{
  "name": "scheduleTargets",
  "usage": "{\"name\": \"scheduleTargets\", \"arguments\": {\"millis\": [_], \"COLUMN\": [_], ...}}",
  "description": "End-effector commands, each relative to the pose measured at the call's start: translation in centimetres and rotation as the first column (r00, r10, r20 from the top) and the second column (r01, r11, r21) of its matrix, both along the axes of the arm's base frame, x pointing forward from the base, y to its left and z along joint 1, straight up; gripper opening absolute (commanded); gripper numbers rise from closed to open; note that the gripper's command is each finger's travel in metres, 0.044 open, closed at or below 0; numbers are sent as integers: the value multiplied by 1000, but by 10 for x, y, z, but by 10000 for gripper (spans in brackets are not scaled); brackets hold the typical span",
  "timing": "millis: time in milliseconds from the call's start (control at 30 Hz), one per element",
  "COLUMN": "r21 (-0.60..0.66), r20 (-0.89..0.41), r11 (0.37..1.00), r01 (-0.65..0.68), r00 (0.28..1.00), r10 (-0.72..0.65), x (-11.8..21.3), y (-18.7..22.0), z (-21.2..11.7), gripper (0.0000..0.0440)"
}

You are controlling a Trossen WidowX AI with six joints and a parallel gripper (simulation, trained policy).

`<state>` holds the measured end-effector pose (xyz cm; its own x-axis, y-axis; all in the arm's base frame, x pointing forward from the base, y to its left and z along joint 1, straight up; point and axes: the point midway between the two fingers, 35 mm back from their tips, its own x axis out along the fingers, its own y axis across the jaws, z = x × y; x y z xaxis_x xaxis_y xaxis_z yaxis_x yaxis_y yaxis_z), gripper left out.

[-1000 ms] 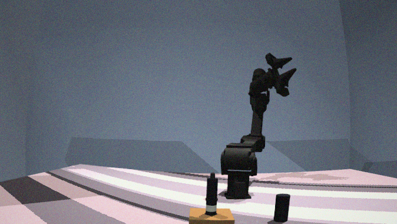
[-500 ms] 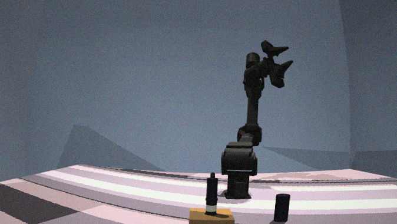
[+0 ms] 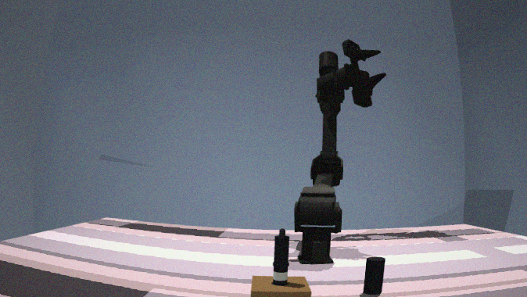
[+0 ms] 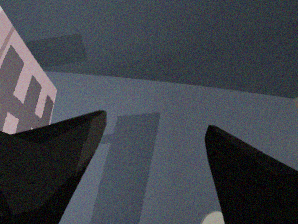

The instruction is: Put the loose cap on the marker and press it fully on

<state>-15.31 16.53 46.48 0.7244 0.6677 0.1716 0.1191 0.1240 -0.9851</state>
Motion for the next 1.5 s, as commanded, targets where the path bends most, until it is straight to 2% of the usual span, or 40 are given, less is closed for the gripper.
{"name": "scheduleTargets", "arguments": {"millis": [0, 1033, 1467], "r21": [-1, -50, -81], "r20": [-43, -331, -413], "r11": [1000, 996, 990], "r01": [0, -77, -114], "r00": [999, 942, 908], "r10": [0, 56, 71], "x": [14, 106, 143], "y": [-6, -39, -46], "z": [2, -2, -6], "gripper": [316, 320, 317]}}
